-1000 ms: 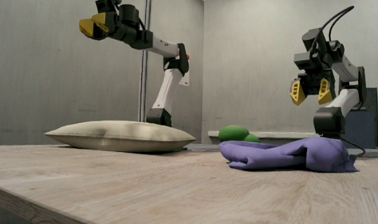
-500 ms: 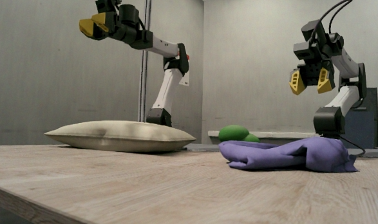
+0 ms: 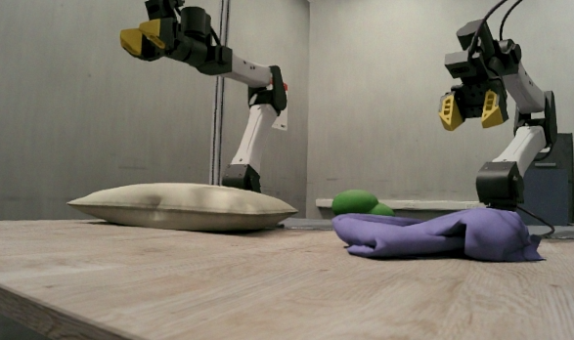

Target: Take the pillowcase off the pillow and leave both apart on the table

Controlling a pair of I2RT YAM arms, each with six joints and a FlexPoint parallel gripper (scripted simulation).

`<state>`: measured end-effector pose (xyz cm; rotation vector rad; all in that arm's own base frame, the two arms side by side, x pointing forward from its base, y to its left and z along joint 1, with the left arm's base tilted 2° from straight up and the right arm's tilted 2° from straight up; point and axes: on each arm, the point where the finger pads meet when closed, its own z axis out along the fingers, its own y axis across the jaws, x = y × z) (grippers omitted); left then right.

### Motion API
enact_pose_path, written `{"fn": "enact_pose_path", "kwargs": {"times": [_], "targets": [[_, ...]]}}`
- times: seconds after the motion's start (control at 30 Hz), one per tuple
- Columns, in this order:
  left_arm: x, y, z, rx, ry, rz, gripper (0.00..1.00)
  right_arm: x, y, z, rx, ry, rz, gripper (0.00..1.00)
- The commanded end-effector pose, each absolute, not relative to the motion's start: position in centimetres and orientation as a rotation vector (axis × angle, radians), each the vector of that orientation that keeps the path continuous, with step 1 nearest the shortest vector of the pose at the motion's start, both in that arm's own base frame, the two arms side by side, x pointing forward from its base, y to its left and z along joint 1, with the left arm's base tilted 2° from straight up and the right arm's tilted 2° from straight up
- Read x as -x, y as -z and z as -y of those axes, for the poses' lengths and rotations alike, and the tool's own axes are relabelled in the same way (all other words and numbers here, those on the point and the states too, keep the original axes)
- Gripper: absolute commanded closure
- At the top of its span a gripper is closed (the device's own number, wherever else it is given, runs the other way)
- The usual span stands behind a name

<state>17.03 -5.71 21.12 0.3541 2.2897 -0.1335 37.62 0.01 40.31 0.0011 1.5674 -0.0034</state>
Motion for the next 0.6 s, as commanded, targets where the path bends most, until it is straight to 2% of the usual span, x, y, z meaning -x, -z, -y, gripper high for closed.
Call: {"fn": "enact_pose_path", "kwargs": {"times": [0.0,0.33,0.57], "targets": [[-17.0,-22.1,5.6,-0.338,0.13,-2.291,0.4,-36.8,-42.7,-0.3,0.001,-0.003,-1.511,0.4],[-17.0,-23.5,5.6,-0.338,0.13,-2.29,0.4,-36.8,-42.6,-0.3,0.001,-0.003,-1.511,0.4],[-21.3,-27.3,5.8,-0.251,0.129,-2.116,0.4,-36.8,-42.2,-0.2,0.005,-0.008,-1.526,0.4]]}}
